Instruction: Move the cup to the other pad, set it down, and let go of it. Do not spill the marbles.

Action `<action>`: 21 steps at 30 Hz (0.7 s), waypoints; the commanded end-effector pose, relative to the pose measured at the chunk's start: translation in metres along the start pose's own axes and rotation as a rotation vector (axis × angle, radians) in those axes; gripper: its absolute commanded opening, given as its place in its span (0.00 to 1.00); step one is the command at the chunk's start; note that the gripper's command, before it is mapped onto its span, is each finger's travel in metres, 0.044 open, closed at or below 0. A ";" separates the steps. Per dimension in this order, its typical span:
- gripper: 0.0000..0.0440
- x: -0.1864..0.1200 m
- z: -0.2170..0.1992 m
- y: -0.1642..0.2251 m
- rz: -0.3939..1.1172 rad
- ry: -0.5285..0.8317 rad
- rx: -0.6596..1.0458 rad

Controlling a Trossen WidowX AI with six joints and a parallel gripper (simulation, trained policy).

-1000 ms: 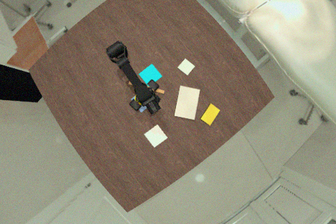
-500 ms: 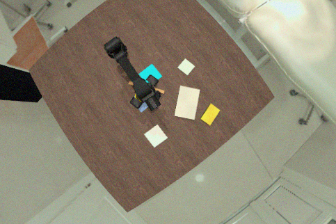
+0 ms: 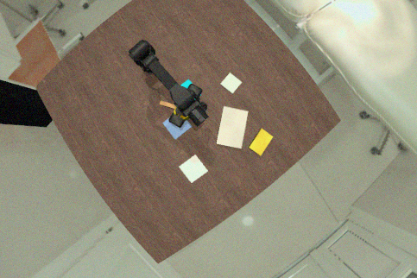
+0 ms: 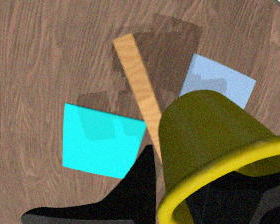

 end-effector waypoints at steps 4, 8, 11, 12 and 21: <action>0.01 -0.004 0.021 0.001 -0.029 0.002 -0.024; 0.00 -0.005 0.035 0.002 -0.042 0.006 -0.040; 0.00 -0.004 0.044 0.004 -0.052 0.008 -0.051; 0.00 -0.004 0.047 0.005 -0.054 0.009 -0.054; 0.00 0.002 0.070 0.014 -0.075 0.016 -0.068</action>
Point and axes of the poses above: the point midway between the two fingers, 35 mm back from their tips, its own x axis out along the fingers, its own z axis across the jaws, y = z × x, the point moved 7 cm from there along -x, back along the fingers, and after that the axes turned 4 degrees about x, right-handed, at the moved point
